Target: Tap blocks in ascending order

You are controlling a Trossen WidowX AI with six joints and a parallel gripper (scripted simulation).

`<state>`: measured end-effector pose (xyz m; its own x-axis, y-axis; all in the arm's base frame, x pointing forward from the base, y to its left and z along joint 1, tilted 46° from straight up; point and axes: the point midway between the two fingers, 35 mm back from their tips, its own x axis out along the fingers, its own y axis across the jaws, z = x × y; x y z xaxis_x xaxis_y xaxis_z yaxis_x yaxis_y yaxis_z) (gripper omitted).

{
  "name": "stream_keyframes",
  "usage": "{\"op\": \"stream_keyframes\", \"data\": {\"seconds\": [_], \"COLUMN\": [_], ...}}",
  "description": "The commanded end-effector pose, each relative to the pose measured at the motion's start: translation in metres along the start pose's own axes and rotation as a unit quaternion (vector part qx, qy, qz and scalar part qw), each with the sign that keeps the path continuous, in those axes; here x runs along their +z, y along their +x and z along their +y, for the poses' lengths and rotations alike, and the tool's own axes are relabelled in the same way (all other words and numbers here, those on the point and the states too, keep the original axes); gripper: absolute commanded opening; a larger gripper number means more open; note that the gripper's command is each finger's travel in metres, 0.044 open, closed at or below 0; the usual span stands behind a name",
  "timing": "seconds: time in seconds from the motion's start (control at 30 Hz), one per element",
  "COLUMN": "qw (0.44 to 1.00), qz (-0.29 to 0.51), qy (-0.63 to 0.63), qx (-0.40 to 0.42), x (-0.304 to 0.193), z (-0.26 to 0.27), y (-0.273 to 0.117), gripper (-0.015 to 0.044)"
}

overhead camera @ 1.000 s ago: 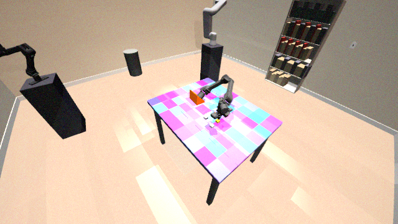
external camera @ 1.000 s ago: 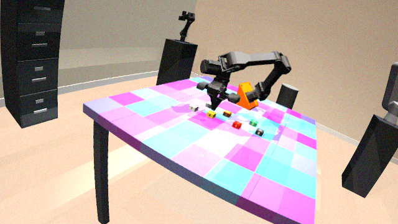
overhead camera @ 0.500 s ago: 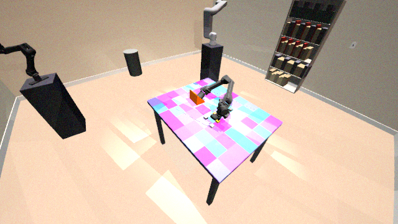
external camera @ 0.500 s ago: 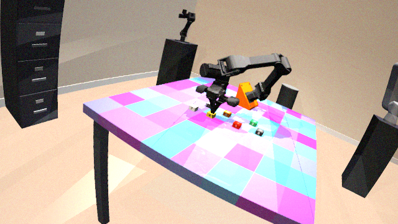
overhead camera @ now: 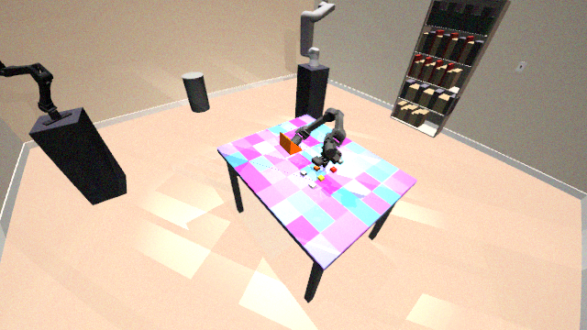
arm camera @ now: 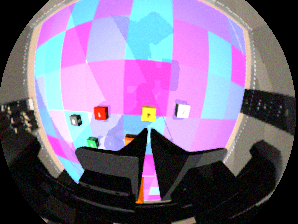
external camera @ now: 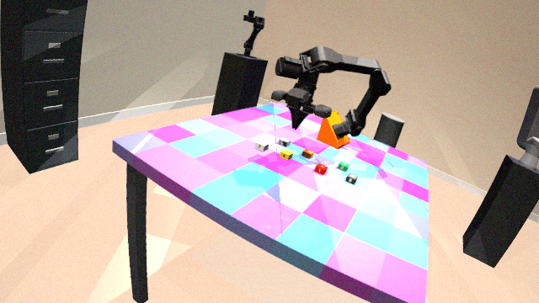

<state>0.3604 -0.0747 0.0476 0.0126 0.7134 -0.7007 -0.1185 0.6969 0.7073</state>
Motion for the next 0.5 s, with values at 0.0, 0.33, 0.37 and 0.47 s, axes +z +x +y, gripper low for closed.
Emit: {"op": "stream_keyframes", "data": {"seconds": [0.0,0.33,0.37,0.47], "qw": [1.0,1.0,1.0,1.0], "qz": [0.001,0.001,0.001,0.001], "qy": [-0.003,-0.004,-0.004,-0.004], "qx": [-0.001,-0.004,-0.004,-0.004], "x": [-0.002,0.001,0.0,-0.001], "z": [0.001,-0.074,-0.085,-0.094], "y": [-0.023,-0.025,-0.025,-0.024], "gripper": [0.002,0.002,0.002,0.002]}}
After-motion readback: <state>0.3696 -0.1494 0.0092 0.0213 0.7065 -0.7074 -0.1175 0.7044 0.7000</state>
